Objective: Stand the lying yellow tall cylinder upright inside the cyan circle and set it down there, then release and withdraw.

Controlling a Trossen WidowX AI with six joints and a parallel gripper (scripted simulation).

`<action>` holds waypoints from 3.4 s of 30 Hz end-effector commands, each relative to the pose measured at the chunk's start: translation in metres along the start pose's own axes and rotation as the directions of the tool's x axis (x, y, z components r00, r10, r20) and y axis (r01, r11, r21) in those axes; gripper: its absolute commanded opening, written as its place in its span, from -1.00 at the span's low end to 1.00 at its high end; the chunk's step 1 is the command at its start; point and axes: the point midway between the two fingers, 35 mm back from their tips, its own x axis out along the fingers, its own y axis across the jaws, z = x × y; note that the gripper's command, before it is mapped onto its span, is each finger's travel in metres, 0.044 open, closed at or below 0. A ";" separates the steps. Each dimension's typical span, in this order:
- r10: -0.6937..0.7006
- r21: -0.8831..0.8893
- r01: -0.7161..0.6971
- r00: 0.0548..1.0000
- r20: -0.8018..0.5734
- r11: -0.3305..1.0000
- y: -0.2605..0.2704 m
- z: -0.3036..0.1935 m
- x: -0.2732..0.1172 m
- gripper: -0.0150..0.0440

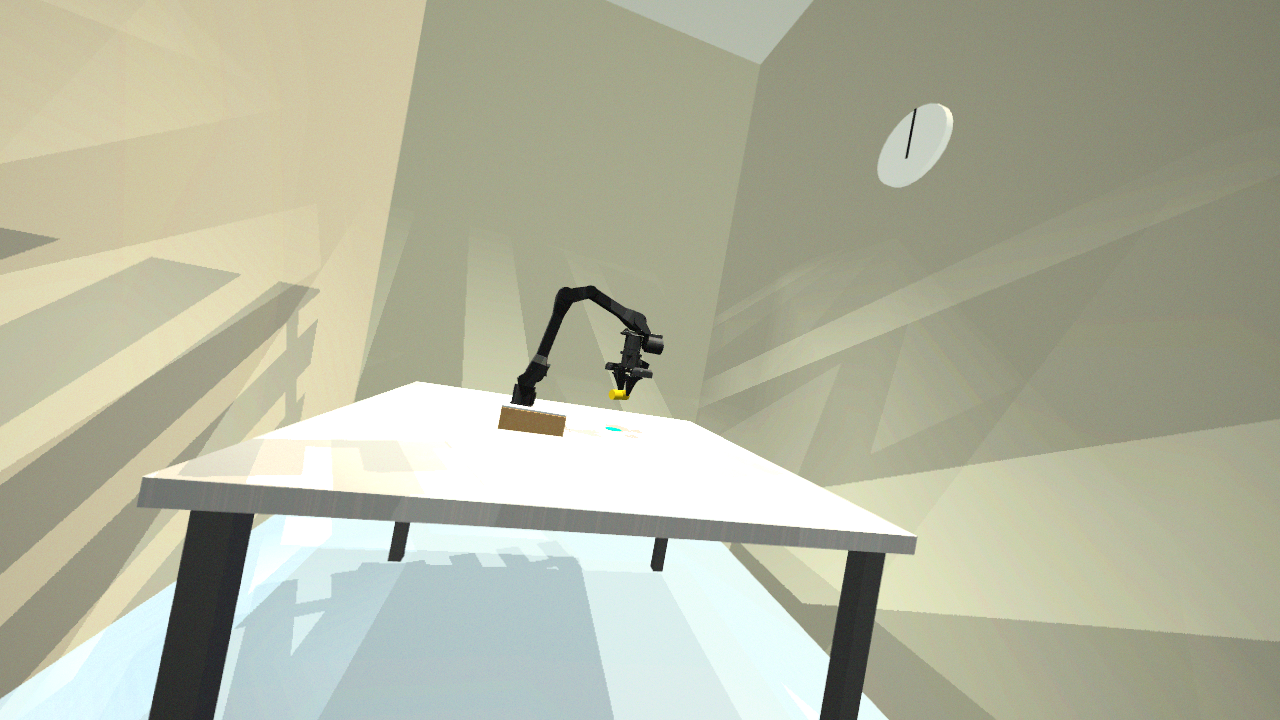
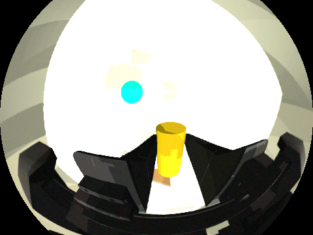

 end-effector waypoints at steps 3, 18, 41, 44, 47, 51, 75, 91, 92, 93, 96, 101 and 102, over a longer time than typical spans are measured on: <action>-0.003 -0.110 0.003 1.000 0.000 0.994 0.011 0.010 -0.002 -0.14; 0.001 -0.340 -0.002 1.000 -0.001 0.941 0.039 0.031 -0.004 -0.14; 0.008 -0.626 -0.007 1.000 -0.001 0.780 0.082 0.055 -0.007 -0.14; 0.008 -0.627 -0.007 1.000 -0.001 0.779 0.083 0.055 -0.007 -0.14; 0.014 -0.622 -0.006 1.000 0.008 0.783 0.082 0.056 -0.006 -0.14; 0.028 -0.608 -0.003 0.999 0.032 0.794 0.082 0.061 -0.002 -0.14; 0.108 -0.530 0.005 0.978 0.181 0.848 0.076 0.084 0.018 -0.14; 0.154 -0.483 0.000 0.948 0.279 0.875 0.072 0.098 0.027 -0.14; 0.157 -0.481 0.000 0.946 0.285 0.877 0.071 0.099 0.028 -0.14; 0.159 -0.478 -0.001 0.943 0.291 0.878 0.071 0.100 0.028 -0.14; 0.168 -0.470 -0.003 0.936 0.309 0.883 0.070 0.102 0.030 -0.14; 0.181 -0.458 -0.006 0.923 0.339 0.889 0.068 0.106 0.032 -0.14; 0.183 -0.455 -0.007 0.921 0.345 0.890 0.068 0.107 0.032 -0.14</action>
